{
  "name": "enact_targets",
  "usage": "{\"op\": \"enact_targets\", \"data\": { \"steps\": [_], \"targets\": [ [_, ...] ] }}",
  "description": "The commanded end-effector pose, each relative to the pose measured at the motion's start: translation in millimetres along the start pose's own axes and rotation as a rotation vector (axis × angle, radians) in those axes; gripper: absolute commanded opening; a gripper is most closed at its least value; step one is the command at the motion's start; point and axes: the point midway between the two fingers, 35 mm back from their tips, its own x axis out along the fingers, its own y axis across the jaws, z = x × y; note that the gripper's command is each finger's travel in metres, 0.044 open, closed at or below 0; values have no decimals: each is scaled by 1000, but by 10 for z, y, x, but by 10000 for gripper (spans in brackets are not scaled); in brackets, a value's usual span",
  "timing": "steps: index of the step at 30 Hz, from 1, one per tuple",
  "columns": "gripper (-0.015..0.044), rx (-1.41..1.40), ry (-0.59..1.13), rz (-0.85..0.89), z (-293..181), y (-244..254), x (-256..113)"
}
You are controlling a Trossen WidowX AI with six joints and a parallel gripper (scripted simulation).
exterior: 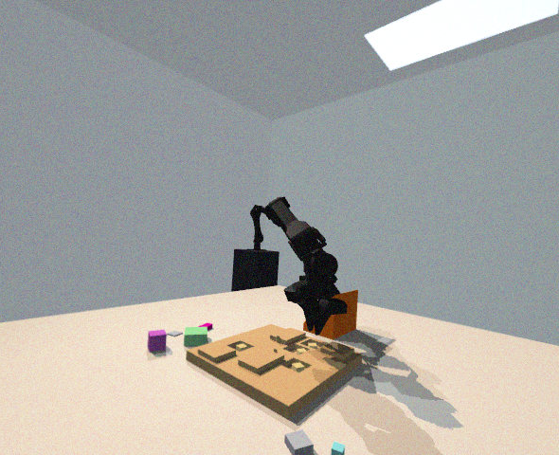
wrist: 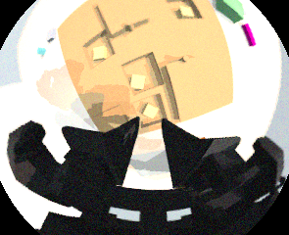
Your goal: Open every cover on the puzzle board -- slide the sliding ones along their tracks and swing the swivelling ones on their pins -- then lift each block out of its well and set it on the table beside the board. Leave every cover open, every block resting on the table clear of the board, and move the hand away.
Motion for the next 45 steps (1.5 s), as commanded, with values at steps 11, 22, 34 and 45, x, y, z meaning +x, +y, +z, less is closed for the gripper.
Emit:
{"op": "enact_targets", "data": {
  "steps": [11, 22, 34, 45],
  "targets": [
    [144, 215, -2, -3, 1, -6, 18],
    [144, 378, -2, -3, 5, -7, 25],
    [144, 388, -2, -3, 4, -1, 26],
    [144, 388, -2, -3, 3, 2, 26]
  ]
}}
